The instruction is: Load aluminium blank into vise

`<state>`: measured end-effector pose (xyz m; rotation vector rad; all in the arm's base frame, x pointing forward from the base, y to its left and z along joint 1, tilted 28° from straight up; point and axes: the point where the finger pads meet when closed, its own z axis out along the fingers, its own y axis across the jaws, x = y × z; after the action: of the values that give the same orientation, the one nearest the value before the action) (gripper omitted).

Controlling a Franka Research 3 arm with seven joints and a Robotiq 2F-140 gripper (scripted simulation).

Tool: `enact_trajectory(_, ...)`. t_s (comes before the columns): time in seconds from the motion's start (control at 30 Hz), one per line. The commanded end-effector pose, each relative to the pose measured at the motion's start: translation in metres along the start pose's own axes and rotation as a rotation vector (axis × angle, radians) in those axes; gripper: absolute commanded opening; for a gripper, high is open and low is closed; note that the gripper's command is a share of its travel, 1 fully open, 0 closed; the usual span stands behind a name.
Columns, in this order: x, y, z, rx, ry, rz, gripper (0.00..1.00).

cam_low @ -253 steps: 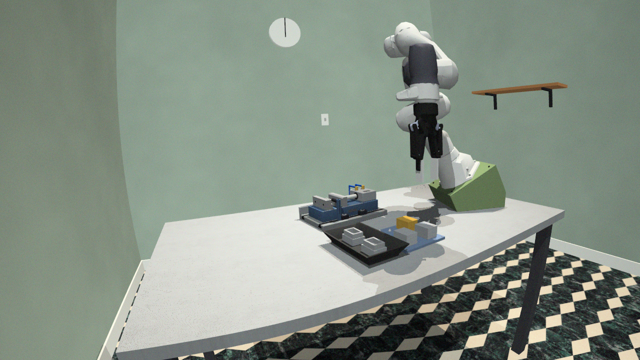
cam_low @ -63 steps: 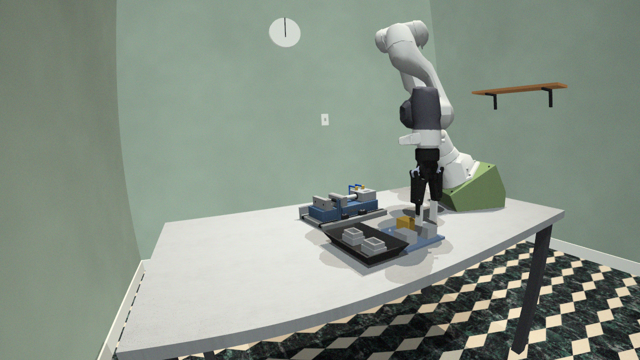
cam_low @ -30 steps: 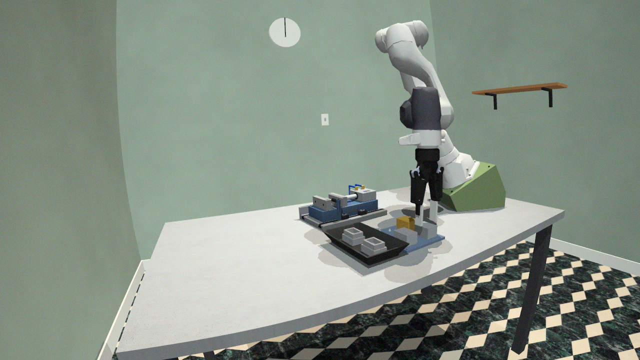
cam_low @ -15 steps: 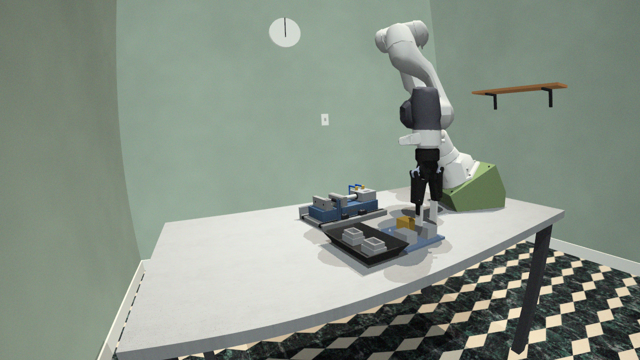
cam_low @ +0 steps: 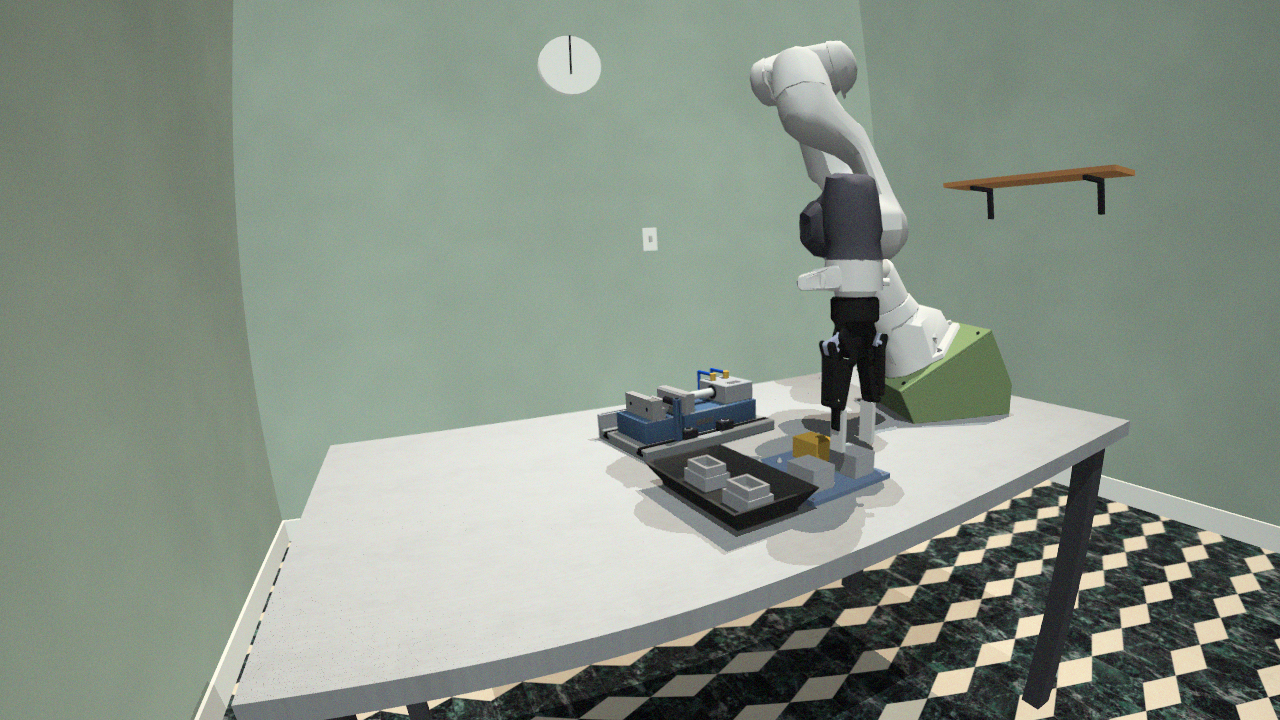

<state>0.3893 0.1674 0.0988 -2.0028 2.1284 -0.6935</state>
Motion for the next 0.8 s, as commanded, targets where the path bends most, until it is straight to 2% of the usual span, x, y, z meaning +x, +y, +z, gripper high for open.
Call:
enact_trajectory(0.0,-0.0015,0.0005,-0.0004,0.001,-0.004,0.005,0.4)
enact_trajectory(0.77,-0.0015,0.0005,0.0021,0.001,-0.004,0.005,0.4)
